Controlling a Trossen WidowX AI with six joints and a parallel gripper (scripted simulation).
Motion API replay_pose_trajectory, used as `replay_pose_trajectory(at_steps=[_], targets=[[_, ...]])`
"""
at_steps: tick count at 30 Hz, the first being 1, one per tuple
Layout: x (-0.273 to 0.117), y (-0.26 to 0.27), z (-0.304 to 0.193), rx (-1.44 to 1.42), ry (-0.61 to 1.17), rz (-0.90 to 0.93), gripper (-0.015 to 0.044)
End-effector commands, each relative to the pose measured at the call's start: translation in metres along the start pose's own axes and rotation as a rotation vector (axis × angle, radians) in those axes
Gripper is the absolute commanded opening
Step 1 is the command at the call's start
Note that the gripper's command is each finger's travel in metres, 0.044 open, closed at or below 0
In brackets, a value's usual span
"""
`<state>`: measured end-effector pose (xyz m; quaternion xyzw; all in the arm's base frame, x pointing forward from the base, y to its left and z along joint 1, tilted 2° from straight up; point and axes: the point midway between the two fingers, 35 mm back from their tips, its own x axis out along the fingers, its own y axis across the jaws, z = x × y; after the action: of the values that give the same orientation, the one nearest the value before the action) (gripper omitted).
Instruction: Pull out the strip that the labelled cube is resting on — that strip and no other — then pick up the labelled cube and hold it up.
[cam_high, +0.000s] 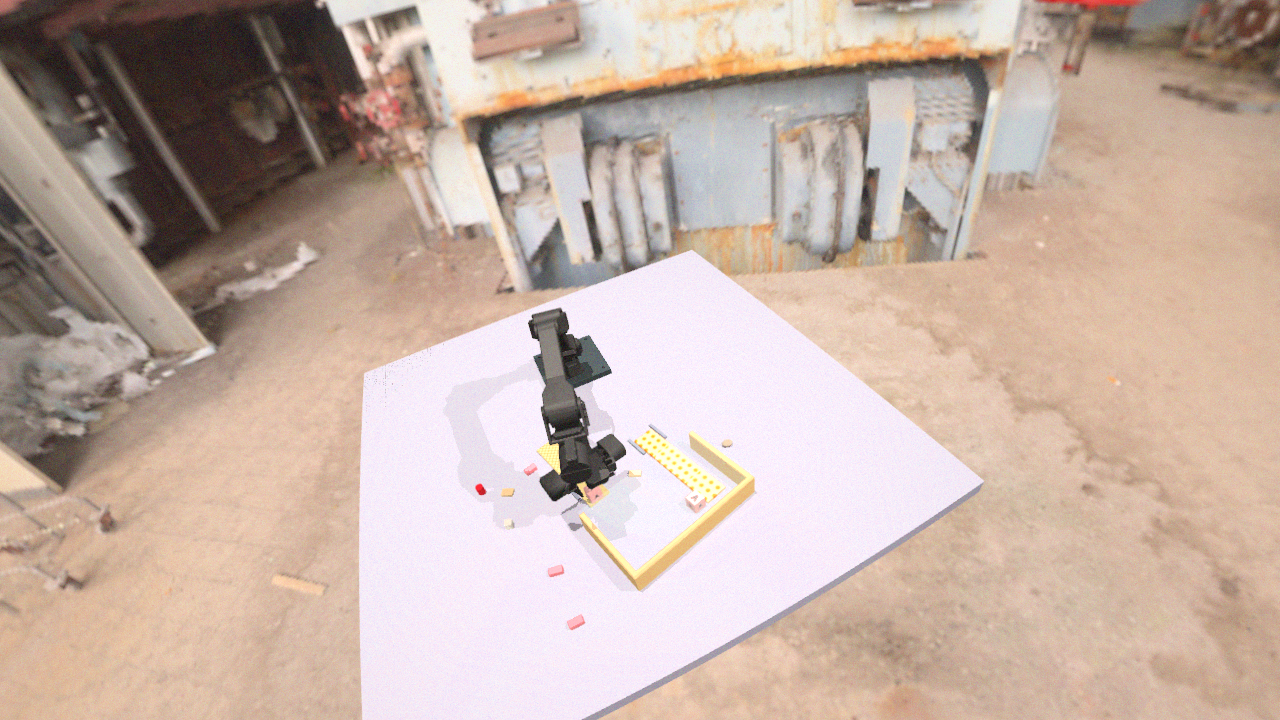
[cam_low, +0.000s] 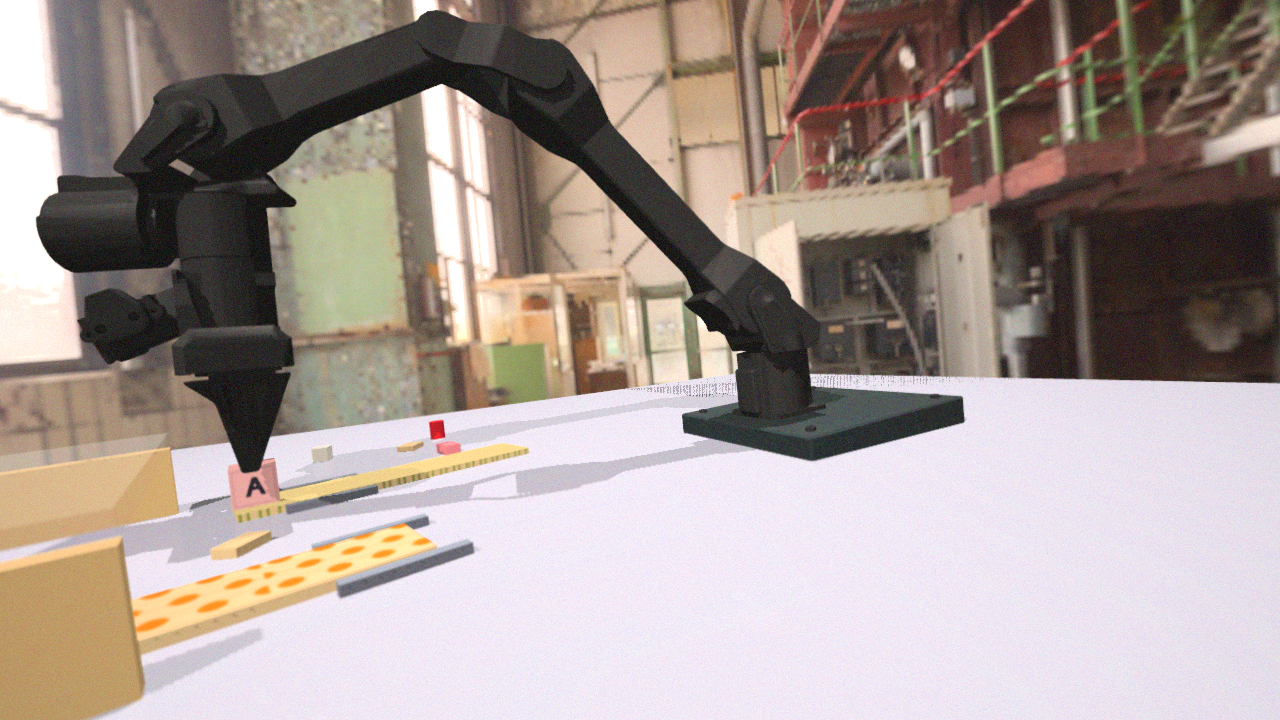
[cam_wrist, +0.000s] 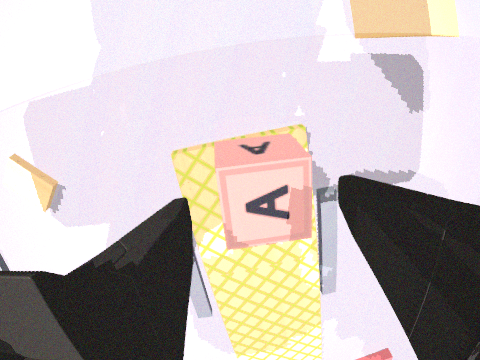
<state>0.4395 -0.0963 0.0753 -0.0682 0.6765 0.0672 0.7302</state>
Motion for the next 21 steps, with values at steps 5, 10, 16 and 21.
replay_pose_trajectory(at_steps=[5, 10, 16, 21], targets=[[0.016, 0.0, -0.001, 0.005, 0.005, -0.003, 0.025], [0.023, 0.0, -0.001, 0.005, 0.005, -0.003, 0.025], [0.02, 0.001, -0.001, 0.0, 0.003, 0.001, 0.0198], [0.02, 0.001, -0.001, 0.0, 0.003, 0.001, 0.0125]])
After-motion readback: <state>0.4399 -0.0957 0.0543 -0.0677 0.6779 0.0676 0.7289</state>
